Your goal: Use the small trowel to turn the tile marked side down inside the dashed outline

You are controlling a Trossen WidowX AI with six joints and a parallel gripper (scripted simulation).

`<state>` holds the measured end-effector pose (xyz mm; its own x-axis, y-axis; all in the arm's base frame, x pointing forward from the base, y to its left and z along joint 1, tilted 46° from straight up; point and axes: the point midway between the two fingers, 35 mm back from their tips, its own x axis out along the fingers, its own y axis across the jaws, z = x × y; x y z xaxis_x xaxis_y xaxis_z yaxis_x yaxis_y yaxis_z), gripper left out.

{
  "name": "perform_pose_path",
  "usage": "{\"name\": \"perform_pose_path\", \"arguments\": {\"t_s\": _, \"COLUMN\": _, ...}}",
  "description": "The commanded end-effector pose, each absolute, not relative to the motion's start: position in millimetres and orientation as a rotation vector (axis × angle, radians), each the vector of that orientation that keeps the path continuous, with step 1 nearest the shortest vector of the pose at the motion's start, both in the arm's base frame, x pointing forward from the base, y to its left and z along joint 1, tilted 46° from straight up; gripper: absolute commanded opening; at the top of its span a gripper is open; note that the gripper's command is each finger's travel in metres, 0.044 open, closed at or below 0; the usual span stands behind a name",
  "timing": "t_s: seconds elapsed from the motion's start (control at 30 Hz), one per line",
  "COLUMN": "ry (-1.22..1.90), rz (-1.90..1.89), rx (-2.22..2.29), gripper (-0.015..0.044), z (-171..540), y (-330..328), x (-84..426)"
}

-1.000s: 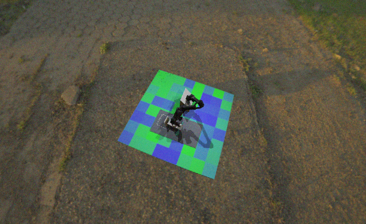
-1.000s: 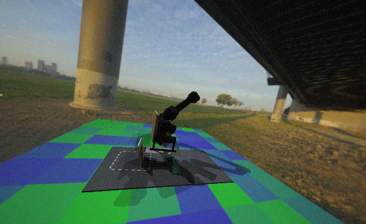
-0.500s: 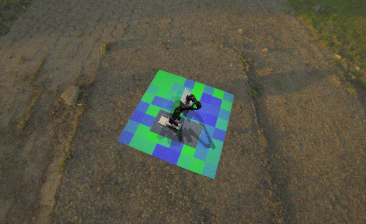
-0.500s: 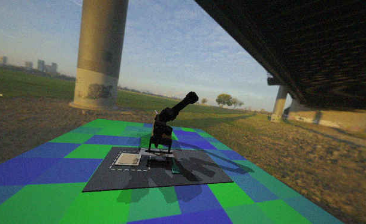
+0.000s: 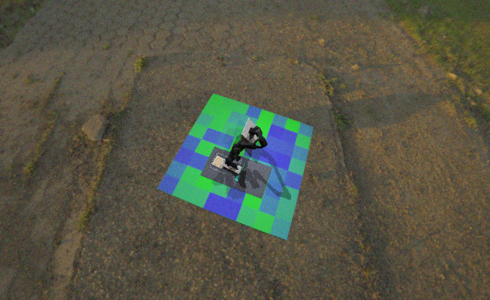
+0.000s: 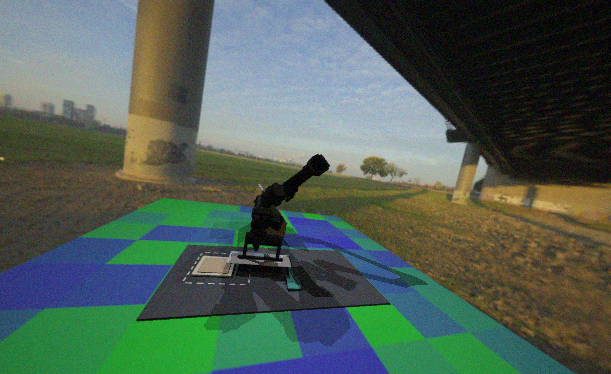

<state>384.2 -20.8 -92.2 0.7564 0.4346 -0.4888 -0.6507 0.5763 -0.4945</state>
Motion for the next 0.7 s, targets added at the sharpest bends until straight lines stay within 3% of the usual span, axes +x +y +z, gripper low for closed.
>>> {"name": "perform_pose_path", "arguments": {"t_s": 0.0, "ry": 0.326, "rz": 0.635, "rx": -0.715, "gripper": 0.0, "z": -82.0, "y": -22.6, "x": 389.4}}
{"name": "perform_pose_path", "arguments": {"t_s": 0.67, "ry": 0.327, "rz": 0.636, "rx": -0.714, "gripper": 0.0, "z": -7.8, "y": -7.7, "x": 395.5}}
